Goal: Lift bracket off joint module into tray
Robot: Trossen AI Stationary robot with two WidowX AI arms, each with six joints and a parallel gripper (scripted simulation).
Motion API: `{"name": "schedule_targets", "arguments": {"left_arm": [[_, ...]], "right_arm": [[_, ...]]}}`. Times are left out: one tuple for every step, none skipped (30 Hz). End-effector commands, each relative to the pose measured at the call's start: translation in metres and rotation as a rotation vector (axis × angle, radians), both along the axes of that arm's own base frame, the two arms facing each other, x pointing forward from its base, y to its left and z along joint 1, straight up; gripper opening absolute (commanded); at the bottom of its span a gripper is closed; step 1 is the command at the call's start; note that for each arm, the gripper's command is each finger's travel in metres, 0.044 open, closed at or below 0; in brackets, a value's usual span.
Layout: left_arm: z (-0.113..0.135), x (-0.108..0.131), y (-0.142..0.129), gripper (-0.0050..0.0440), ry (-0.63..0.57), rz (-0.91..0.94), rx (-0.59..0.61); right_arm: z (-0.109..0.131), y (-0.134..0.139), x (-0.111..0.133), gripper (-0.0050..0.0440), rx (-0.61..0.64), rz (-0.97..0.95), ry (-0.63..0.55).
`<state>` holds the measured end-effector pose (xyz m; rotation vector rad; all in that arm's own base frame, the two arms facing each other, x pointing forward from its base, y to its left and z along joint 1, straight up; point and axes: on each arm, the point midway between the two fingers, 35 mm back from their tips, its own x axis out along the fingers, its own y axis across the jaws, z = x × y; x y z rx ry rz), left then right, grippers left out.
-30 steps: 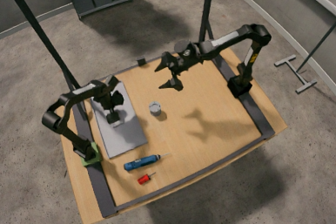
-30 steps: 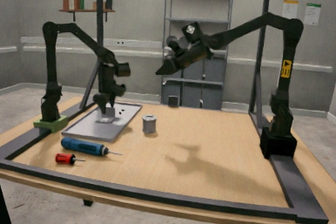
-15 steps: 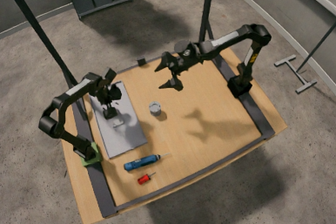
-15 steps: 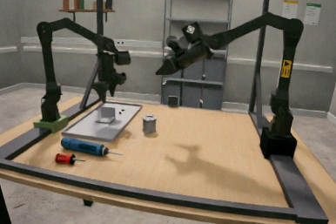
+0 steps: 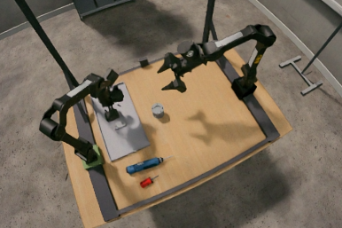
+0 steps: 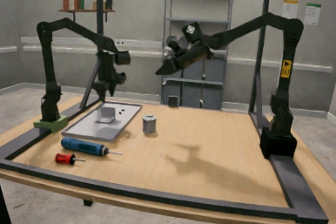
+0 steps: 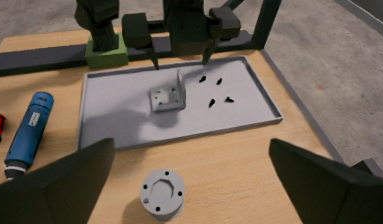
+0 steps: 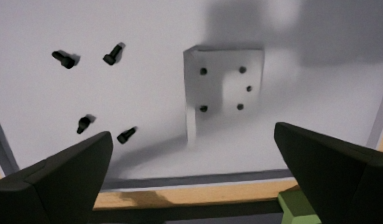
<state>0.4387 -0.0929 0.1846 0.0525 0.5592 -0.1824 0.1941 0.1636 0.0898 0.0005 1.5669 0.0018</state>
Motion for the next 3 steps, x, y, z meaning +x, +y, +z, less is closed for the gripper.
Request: {"name": "schedule_targets", "arguments": {"left_arm": [[0.0133, 0.0013, -0.0011, 0.0440, -0.032, -0.003, -0.007], [0.0133, 0.0013, -0.0011, 0.0440, -0.032, -0.003, -0.007], [0.0133, 0.0013, -0.0011, 0.0440, -0.032, -0.003, -0.007]], "right_arm": [[0.0062, 0.0020, 0.0024, 0.0440, 0.013, 0.001, -0.020], [0.0062, 0.0020, 0.0024, 0.0440, 0.013, 0.001, -0.020], [0.0062, 0.0020, 0.0024, 0.0440, 0.013, 0.001, -0.020]]}}
